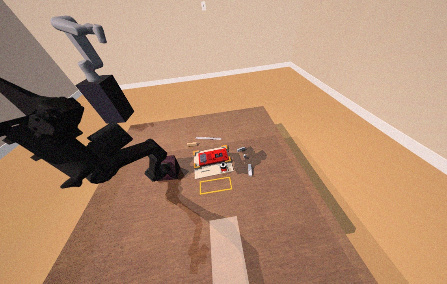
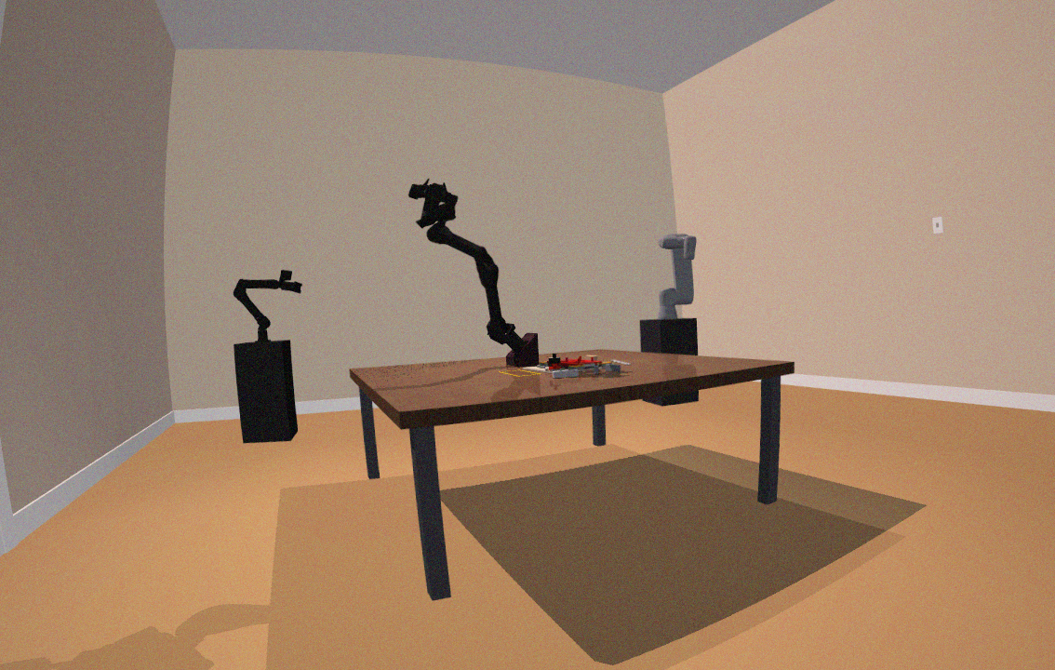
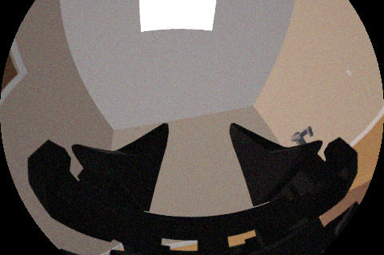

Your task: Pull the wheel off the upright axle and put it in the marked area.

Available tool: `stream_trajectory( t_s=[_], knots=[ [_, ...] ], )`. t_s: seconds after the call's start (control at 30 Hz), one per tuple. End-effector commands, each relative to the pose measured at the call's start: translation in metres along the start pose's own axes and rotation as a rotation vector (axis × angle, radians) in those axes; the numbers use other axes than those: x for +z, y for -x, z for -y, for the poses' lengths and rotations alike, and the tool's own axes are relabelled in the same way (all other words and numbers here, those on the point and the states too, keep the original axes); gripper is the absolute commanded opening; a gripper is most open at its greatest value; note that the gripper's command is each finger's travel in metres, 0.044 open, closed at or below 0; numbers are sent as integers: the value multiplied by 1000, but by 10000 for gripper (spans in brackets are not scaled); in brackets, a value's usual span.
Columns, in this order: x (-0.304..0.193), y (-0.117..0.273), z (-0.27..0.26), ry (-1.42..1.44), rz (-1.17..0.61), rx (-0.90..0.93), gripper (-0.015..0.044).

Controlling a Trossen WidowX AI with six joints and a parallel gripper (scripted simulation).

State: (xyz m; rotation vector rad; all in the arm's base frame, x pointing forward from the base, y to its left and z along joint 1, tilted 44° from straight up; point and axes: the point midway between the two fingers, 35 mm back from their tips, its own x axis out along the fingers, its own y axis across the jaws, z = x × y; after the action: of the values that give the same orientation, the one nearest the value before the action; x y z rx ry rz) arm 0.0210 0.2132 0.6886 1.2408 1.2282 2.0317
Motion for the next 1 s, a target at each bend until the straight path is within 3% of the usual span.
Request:
stream_trajectory(
  t_s=[0.0, 0.4, 0.57, 0.97],
  knots=[
    [-32, -1, -18, 41, -54, 65, 300],
    [-123, 14, -75, -80, -280, 277, 300],
    [-175, 40, -104, -130, -447, 359, 300],
    [-239, 113, -153, -219, -712, 542, 300]
  ],
)
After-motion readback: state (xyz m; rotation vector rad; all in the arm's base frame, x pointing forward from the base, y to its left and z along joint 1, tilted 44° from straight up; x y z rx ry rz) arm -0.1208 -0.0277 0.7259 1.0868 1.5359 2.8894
